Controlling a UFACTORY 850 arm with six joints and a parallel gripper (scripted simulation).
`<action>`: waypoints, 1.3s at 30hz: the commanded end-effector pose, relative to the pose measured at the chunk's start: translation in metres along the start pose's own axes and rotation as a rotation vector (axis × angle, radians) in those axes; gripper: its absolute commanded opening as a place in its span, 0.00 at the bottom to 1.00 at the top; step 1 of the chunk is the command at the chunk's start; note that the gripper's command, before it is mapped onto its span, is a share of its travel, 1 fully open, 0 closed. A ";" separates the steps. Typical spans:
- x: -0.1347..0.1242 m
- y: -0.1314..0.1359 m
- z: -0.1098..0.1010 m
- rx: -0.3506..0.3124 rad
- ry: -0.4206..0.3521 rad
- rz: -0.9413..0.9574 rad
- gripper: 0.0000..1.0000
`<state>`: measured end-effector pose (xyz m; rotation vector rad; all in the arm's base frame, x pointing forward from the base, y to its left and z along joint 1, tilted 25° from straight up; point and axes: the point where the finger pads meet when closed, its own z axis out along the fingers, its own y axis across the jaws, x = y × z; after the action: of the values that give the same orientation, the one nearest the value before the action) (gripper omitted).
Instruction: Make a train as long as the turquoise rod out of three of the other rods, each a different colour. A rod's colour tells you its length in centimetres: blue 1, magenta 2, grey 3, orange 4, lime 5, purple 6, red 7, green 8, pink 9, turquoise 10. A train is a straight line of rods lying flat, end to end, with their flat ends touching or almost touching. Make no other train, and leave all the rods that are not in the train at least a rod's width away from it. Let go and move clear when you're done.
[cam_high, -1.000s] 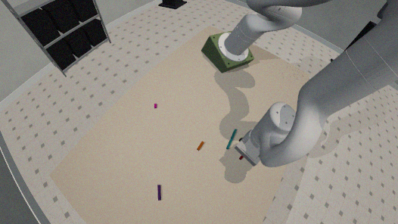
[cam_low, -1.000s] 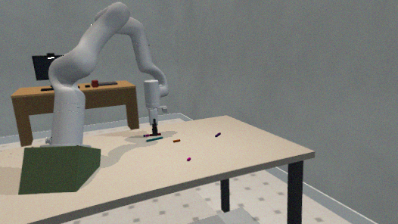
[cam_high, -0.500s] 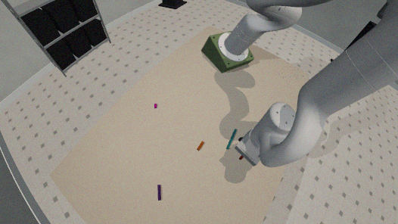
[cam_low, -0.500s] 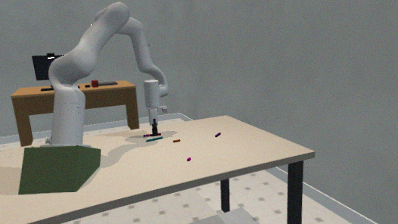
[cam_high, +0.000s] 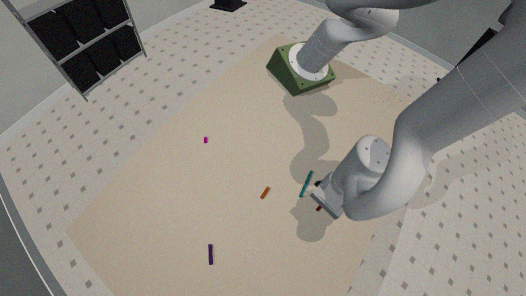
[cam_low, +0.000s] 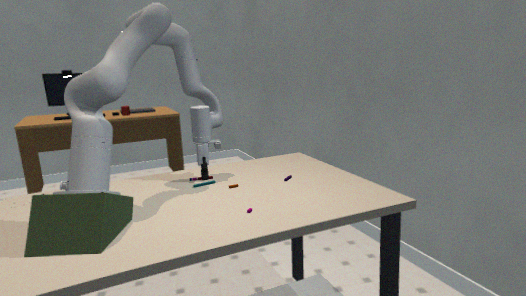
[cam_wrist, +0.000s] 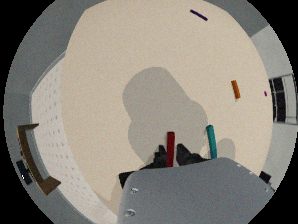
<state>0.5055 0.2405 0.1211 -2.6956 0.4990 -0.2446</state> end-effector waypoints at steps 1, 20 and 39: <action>0.001 -0.001 -0.002 0.001 0.001 0.000 0.24; 0.001 0.000 -0.070 0.001 0.001 0.000 0.24; 0.001 0.000 -0.090 0.001 0.001 0.000 1.00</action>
<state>0.4841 0.2098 0.2025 -2.6933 0.4985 -0.2470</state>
